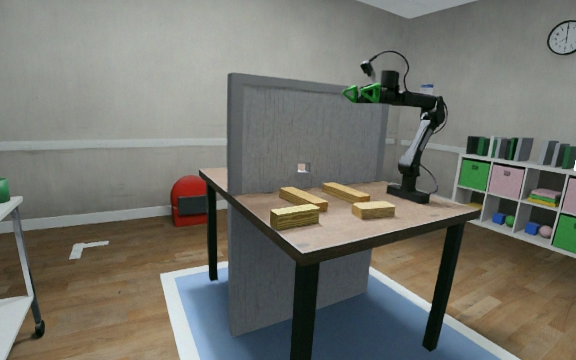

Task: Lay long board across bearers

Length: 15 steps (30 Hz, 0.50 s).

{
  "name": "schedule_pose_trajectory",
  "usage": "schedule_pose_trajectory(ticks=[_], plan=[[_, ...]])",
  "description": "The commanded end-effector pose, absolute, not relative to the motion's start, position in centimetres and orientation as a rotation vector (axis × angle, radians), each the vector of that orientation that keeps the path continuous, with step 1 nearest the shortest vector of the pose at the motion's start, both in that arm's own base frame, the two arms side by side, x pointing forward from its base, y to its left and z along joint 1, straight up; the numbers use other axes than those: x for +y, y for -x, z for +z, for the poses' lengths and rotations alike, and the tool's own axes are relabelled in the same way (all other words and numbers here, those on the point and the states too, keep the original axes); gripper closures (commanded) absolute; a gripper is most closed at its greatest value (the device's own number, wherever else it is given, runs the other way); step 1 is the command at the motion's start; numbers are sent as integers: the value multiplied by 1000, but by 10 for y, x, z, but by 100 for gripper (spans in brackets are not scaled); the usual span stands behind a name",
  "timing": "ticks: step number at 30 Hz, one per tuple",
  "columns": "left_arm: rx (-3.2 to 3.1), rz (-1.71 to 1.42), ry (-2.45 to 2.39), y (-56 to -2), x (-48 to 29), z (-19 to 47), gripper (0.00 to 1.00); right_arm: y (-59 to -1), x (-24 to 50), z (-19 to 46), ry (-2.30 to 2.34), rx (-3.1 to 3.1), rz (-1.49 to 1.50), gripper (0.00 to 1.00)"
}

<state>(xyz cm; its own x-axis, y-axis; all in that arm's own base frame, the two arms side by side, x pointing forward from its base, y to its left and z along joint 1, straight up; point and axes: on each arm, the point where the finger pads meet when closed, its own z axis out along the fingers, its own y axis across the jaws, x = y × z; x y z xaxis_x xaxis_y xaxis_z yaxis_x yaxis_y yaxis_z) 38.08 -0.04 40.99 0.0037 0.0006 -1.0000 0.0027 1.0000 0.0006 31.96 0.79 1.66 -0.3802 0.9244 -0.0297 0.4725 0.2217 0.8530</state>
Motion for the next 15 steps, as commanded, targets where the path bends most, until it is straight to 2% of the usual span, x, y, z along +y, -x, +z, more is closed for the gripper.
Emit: schedule_pose_trajectory(ticks=[1,4,5,15], plan=[[1493,-2,10,-375,2,441,0,-346,4,45,-1158,1871,1108,3],[1493,-2,10,-375,2,441,0,-346,4,45,-1158,1871,1108,3],[1493,-2,10,-375,2,441,0,-346,4,45,-1158,1871,1108,0],[1493,-2,10,-375,2,441,0,-346,4,45,-1158,1871,1108,0]])
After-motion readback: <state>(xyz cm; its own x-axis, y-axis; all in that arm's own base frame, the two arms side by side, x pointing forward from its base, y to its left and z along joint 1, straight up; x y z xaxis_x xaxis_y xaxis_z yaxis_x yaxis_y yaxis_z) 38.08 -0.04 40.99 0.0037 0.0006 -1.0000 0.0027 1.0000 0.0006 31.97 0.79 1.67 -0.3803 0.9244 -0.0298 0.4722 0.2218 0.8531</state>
